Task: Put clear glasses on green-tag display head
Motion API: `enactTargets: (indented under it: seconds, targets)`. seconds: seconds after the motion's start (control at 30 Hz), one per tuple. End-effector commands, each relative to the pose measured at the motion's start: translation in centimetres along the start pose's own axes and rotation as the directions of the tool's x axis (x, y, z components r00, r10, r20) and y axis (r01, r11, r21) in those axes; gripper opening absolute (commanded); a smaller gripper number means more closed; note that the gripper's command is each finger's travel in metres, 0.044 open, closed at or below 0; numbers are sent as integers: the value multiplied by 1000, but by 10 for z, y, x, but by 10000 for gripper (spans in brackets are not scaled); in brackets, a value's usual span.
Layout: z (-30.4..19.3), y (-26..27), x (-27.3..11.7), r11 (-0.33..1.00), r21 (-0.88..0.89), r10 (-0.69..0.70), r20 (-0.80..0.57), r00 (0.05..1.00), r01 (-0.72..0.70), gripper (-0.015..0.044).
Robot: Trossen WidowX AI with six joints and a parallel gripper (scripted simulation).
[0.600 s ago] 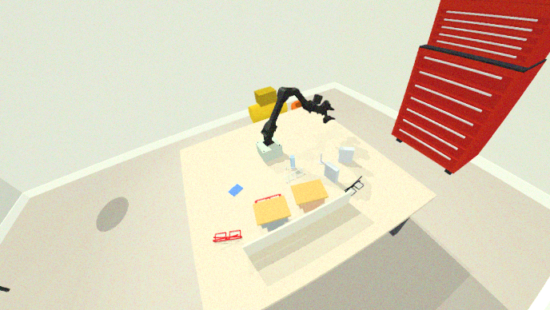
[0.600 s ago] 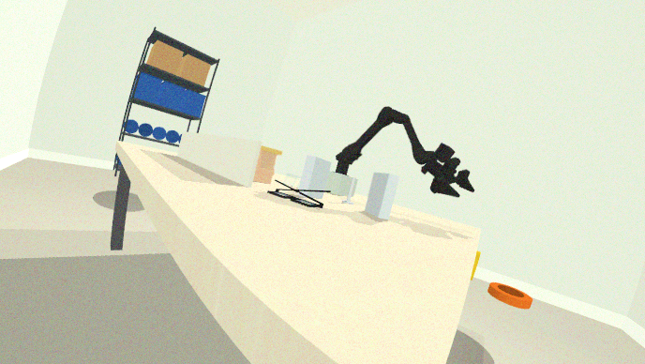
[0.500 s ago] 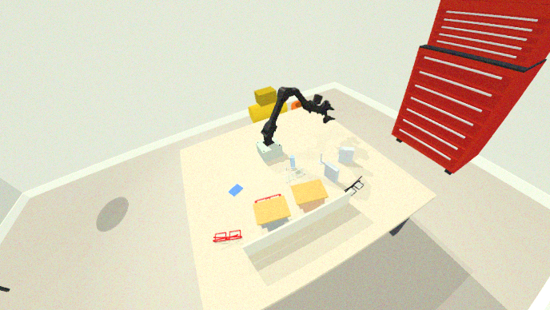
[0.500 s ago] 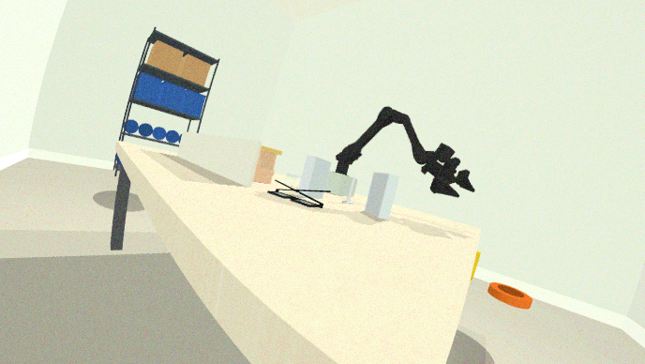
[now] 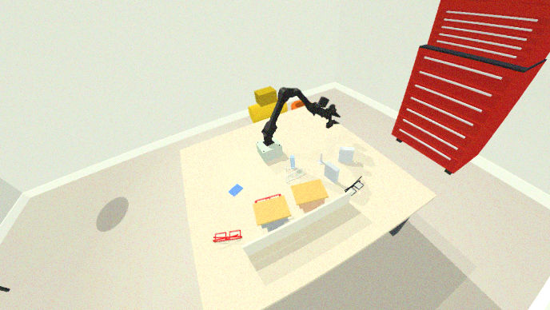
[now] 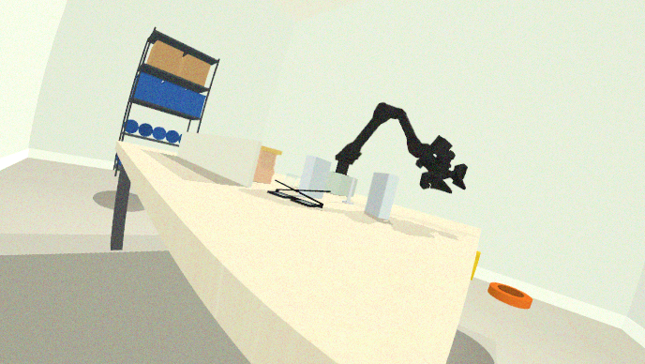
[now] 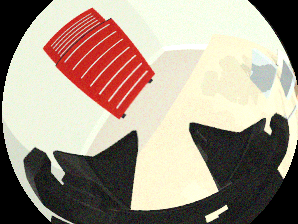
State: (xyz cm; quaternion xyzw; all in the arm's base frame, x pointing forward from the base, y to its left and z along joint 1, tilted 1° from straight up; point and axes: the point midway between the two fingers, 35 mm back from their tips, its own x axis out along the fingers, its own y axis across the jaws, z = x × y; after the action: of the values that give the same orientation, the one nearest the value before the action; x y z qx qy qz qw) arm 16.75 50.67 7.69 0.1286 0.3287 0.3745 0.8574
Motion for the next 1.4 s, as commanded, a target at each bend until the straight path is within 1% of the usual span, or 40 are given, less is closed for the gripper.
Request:
enactTargets:
  seconds: [0.0,0.2,0.37,0.53,0.73,0.87,0.97,1.07,1.2,1.27,1.37]
  targets:
    - [42,-60,1,988,105,-117,-5,993,117,200]
    - [78,-151,-10,915,266,-298,-64,953,304,200]
    - [97,-225,-34,800,407,-426,-131,895,441,200]
    - [105,-296,-71,627,550,-532,-216,819,552,200]
    - [100,-373,-128,336,692,-613,-354,706,639,200]
    - [87,-416,-174,97,753,-628,-461,627,651,200]
    - [74,-442,-212,-101,772,-613,-545,572,628,200]
    - [59,-464,-252,-308,759,-574,-629,524,573,200]
    - [36,-480,-304,-564,687,-490,-725,485,458,200]
    - [32,-482,-314,-609,666,-470,-740,481,431,200]
    - [33,-483,-314,-611,665,-469,-741,481,430,200]
